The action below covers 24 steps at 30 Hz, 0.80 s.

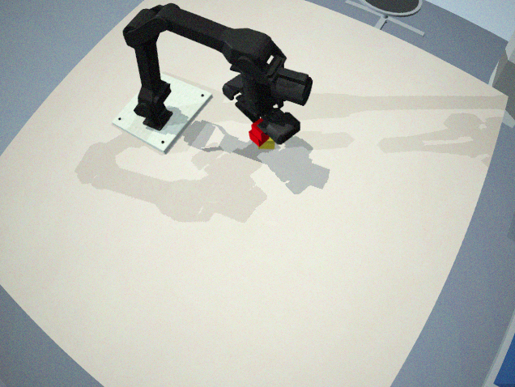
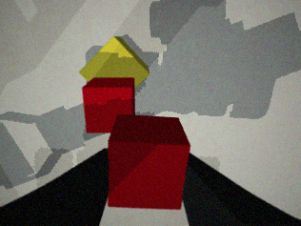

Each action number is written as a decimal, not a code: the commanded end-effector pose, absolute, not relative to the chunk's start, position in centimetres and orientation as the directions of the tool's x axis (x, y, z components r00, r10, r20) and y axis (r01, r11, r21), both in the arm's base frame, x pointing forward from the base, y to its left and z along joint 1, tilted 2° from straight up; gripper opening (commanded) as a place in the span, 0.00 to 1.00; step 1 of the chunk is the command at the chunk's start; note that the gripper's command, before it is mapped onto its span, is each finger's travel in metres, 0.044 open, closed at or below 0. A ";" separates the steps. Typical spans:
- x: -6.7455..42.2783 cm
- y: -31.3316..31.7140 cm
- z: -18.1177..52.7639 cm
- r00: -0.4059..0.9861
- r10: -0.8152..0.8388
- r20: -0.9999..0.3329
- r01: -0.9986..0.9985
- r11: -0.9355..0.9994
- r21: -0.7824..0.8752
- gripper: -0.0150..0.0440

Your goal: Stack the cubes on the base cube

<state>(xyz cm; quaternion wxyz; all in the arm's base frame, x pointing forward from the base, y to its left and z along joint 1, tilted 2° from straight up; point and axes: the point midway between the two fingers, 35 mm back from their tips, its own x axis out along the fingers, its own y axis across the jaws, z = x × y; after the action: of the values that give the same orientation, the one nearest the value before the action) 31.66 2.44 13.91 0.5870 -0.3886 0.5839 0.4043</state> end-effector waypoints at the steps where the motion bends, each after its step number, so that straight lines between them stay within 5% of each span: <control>1: 31.6 3.9 14.0 -0.003 0.029 -1.000 -0.927 0.376 0.013 0.43; 24: 30.8 8.1 11.8 -0.005 0.033 -0.999 -0.926 0.377 0.017 0.43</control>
<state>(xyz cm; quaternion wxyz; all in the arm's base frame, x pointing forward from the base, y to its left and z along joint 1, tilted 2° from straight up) 31.04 7.97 12.82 0.5921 -0.3885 0.5787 0.4044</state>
